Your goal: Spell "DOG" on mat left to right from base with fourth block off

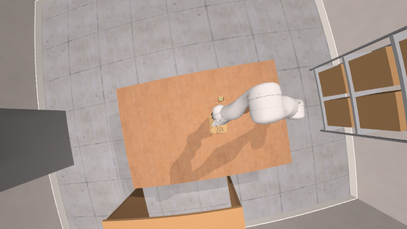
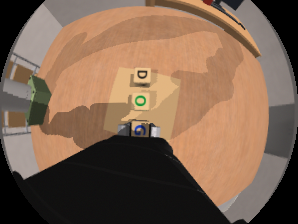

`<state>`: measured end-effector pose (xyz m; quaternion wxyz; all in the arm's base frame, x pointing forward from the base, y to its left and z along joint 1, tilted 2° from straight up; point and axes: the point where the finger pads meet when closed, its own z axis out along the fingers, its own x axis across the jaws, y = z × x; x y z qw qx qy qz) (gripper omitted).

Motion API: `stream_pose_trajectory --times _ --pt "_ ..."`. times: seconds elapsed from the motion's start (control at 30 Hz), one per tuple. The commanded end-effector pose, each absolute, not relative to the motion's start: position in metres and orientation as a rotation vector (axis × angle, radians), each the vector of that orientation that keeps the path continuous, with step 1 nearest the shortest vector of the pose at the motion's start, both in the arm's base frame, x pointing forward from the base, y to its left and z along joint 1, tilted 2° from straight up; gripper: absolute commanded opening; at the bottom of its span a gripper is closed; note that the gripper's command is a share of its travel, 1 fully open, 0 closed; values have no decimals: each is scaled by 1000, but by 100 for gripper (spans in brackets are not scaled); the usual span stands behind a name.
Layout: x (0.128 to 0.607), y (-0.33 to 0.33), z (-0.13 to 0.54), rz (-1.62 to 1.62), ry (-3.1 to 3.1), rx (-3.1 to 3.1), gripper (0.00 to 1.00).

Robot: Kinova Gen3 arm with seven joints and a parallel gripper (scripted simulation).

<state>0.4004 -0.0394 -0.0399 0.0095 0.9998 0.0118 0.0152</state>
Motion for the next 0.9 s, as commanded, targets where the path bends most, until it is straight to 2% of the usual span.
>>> stream_pose_trajectory --times 0.0,0.63,0.67,0.8,0.83,0.87 --pt "401 -40 -39 50 37 3122 57" --pt "401 -40 -39 50 37 3122 57" --pt "401 -40 -39 50 37 3122 63" --pt "401 -40 -39 50 37 3122 63" --pt "401 -40 -39 50 37 3122 69" --pt "401 -40 -39 50 37 3122 69"
